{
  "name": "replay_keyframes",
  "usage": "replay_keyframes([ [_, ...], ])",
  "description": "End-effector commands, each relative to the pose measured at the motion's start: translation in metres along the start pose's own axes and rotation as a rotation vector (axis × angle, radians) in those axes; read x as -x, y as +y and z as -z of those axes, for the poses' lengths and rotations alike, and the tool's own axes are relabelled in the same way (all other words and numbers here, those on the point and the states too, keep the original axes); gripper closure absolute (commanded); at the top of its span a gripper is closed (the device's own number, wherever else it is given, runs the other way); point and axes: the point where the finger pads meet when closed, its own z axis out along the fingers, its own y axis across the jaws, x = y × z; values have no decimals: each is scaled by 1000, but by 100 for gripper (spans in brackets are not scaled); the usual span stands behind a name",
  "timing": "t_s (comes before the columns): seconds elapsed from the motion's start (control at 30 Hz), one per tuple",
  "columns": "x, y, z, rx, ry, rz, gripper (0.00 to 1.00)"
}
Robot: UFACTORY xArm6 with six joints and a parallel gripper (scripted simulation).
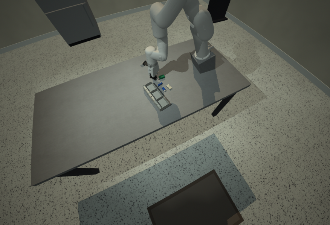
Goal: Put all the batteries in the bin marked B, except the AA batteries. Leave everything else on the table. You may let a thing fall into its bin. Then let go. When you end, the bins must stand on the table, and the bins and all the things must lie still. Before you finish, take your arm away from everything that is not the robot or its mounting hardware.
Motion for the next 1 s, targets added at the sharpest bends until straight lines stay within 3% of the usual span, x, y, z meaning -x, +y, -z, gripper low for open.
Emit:
replay_keyframes([
  [0.0,-1,-1,0,-9,0,0,100],
  [0.87,-1,-1,0,-9,0,0,100],
  [0.97,-1,0,10,-9,0,0,100],
])
